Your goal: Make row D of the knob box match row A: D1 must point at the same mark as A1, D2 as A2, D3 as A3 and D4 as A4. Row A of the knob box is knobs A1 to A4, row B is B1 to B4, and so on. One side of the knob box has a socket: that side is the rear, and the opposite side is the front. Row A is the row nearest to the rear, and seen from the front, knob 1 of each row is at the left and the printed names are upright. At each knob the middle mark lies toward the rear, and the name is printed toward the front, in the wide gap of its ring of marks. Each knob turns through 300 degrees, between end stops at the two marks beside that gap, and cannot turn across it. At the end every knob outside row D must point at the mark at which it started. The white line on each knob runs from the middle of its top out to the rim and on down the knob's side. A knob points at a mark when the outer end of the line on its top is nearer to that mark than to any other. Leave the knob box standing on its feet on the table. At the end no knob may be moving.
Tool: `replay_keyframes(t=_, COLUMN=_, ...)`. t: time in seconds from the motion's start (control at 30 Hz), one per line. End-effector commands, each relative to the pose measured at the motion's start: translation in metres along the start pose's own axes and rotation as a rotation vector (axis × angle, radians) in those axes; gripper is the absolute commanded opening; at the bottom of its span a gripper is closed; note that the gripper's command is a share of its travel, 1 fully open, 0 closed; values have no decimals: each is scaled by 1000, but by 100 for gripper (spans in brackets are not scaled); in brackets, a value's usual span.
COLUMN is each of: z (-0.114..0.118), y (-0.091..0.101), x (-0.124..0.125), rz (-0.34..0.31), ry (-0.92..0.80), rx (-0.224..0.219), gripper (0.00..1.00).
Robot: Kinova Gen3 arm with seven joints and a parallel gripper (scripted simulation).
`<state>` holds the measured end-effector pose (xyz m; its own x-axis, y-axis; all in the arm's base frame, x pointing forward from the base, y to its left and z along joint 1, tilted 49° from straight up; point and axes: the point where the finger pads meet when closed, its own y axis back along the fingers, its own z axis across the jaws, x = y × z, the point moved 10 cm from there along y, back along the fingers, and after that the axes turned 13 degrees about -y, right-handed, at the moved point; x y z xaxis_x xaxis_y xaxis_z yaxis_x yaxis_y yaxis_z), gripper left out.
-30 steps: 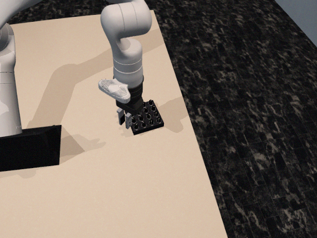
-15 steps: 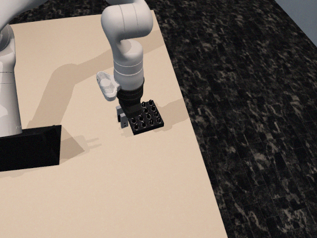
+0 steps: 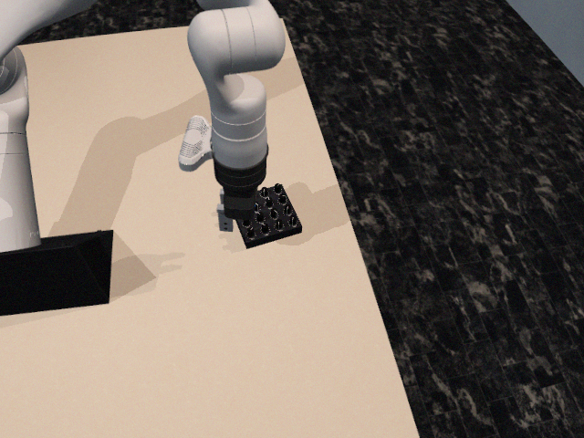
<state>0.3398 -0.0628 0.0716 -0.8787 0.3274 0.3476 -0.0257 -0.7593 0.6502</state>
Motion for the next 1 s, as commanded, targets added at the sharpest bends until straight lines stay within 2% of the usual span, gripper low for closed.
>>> replay_keyframes(t=0.0, z=4, y=-1, x=-3, rz=6, ry=-125, rx=-2, gripper=46)
replay_keyframes(t=0.2, z=8, y=2, x=-6, rz=0, ry=-344, rx=-2, gripper=46)
replay_keyframes(t=0.27, z=8, y=2, x=-6, rz=0, ry=-344, rx=-2, gripper=46)
replay_keyframes(t=0.67, z=15, y=7, x=-14, rz=-14, ry=-708, rx=-5, gripper=46)
replay_keyframes(t=0.97, z=18, y=9, x=-19, rz=-21, ry=-865, rx=-8, gripper=46)
